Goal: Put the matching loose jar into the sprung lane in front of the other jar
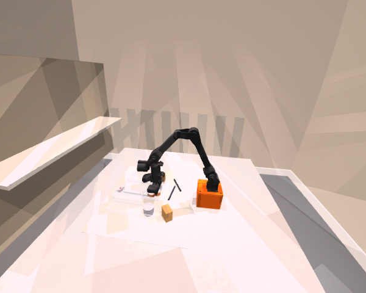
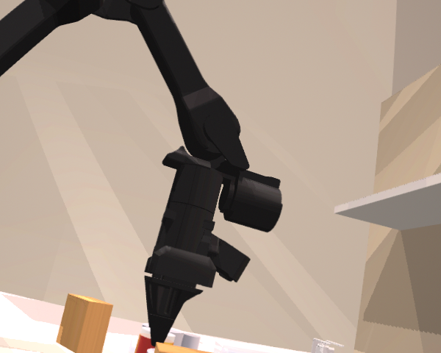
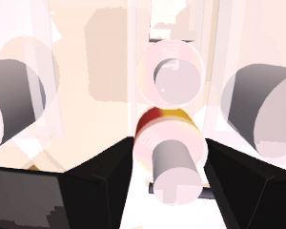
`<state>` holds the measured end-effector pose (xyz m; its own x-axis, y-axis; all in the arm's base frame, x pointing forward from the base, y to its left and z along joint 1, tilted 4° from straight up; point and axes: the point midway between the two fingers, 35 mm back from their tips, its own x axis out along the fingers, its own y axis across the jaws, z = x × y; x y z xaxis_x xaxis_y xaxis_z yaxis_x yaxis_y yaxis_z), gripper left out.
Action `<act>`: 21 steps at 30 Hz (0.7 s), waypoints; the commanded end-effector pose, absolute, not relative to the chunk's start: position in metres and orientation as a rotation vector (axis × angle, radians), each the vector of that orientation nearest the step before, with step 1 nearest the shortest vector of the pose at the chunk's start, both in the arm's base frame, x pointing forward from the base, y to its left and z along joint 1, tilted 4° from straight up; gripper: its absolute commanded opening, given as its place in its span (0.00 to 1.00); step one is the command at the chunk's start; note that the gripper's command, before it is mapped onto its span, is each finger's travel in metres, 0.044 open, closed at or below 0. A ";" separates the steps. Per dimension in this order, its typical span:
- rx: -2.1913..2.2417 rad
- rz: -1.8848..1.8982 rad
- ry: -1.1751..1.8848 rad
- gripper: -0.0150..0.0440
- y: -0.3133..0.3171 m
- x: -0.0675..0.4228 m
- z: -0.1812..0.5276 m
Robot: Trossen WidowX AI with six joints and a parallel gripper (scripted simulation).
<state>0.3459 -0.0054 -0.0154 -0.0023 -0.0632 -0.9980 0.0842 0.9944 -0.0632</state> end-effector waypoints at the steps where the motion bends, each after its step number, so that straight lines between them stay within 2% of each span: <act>1: 0.012 -0.113 1.533 0.25 -0.006 0.357 -0.012; 21: 0.012 -0.113 1.533 0.25 -0.006 0.360 -0.012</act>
